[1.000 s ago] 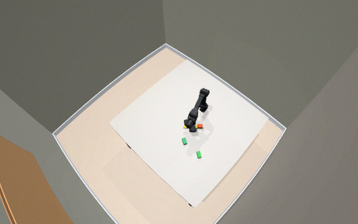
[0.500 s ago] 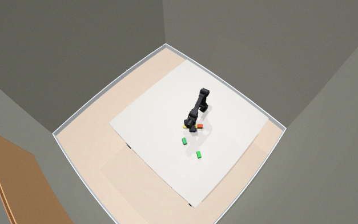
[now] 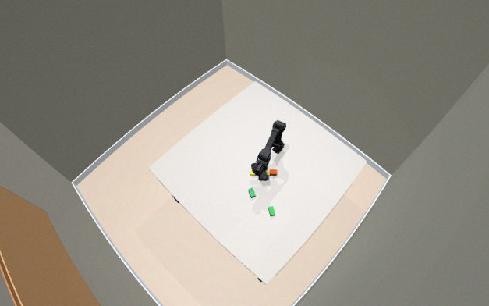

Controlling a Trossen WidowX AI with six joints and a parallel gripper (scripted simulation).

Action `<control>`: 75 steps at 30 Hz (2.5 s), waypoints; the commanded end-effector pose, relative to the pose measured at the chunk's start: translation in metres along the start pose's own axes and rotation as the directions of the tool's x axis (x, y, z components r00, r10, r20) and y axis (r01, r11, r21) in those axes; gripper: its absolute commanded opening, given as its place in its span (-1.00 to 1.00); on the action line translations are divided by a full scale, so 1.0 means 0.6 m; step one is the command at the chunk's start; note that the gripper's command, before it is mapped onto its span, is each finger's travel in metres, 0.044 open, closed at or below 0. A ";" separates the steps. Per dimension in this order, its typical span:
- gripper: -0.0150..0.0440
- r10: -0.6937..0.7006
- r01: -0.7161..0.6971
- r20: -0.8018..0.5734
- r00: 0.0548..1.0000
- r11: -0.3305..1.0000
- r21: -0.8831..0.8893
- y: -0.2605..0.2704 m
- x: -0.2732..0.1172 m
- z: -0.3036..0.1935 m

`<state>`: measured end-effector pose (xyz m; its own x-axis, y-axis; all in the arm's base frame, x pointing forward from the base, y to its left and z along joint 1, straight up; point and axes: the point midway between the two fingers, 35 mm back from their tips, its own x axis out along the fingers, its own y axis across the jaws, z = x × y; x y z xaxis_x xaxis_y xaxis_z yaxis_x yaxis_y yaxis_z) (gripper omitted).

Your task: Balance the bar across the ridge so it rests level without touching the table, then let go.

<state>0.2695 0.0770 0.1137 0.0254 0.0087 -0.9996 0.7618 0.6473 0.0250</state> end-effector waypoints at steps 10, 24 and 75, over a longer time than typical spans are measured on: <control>-0.49 0.000 0.000 0.000 1.000 1.000 0.000 0.000 0.000 0.000; 0.07 0.000 0.000 0.000 1.000 1.000 0.000 0.000 0.000 0.000; 0.14 0.000 0.000 0.000 1.000 1.000 0.000 0.000 0.000 0.000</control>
<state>0.2695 0.0770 0.1137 0.0255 0.0087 -0.9996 0.7618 0.6473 0.0251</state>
